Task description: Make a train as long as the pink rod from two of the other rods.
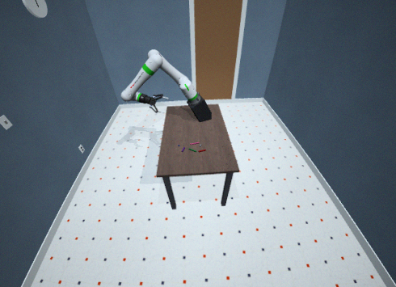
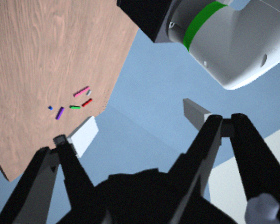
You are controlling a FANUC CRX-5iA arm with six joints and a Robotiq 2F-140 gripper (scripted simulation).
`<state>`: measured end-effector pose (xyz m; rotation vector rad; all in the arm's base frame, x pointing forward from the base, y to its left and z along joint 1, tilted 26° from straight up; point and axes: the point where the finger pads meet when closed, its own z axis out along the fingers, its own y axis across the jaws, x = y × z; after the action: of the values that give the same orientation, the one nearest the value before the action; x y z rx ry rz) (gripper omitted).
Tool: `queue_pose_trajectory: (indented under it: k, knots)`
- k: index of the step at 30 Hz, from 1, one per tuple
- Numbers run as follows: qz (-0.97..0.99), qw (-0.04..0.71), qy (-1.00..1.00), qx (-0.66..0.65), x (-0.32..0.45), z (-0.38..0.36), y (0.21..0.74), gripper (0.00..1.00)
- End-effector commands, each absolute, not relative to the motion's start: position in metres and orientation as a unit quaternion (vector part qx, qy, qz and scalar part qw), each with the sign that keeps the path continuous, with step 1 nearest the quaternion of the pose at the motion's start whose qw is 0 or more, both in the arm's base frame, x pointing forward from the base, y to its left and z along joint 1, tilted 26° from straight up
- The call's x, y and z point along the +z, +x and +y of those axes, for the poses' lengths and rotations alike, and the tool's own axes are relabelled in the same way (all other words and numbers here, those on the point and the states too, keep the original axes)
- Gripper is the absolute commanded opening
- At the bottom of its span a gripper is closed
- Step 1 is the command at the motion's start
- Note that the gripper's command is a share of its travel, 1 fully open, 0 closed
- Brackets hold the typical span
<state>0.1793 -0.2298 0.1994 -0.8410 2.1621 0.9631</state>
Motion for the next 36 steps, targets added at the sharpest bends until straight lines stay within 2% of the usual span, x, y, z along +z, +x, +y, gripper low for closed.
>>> queue_pose_trajectory:
  k: [1,19,36]
  knots:
    - [0.808,0.286,-0.377,0.350,0.195,-0.227,0.193,1.00]
    - [0.702,0.198,-0.624,0.279,0.188,-0.211,0.262,1.00]
    - [0.517,0.121,-0.825,0.195,0.198,-0.177,0.343,1.00]
